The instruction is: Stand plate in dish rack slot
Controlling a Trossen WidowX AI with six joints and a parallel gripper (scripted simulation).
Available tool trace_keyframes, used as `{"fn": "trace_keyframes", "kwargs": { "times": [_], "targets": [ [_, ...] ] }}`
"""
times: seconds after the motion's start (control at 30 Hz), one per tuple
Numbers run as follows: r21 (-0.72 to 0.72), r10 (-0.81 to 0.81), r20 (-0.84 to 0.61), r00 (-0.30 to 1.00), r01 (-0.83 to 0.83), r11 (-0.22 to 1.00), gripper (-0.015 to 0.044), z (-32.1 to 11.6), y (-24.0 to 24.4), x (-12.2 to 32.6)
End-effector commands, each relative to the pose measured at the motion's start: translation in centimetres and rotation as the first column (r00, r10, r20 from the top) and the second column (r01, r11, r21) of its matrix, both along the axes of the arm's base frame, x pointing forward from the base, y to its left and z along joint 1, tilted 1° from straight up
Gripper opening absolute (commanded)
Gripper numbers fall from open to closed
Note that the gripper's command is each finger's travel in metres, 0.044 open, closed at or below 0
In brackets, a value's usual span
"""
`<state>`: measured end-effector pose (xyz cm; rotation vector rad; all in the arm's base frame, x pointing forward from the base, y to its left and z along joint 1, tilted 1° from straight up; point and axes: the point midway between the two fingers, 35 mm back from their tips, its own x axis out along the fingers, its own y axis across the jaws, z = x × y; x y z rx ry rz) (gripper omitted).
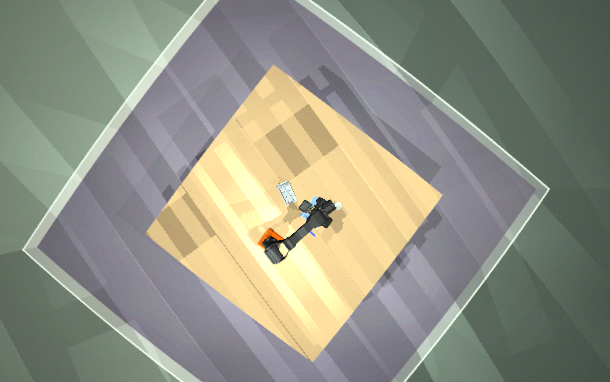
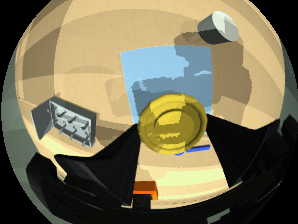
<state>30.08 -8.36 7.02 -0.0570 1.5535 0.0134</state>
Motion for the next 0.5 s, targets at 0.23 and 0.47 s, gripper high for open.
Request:
{"fn": "trace_keyframes", "kwargs": {
  "times": [0.23,0.47],
  "targets": [
    [-0.003,-0.004,0.006,1.0,0.004,1.0,0.0,5.0,0.0,0.4],
    [-0.003,-0.004,0.008,1.0,0.004,1.0,0.0,7.6,0.1,0.5]
  ]
}}
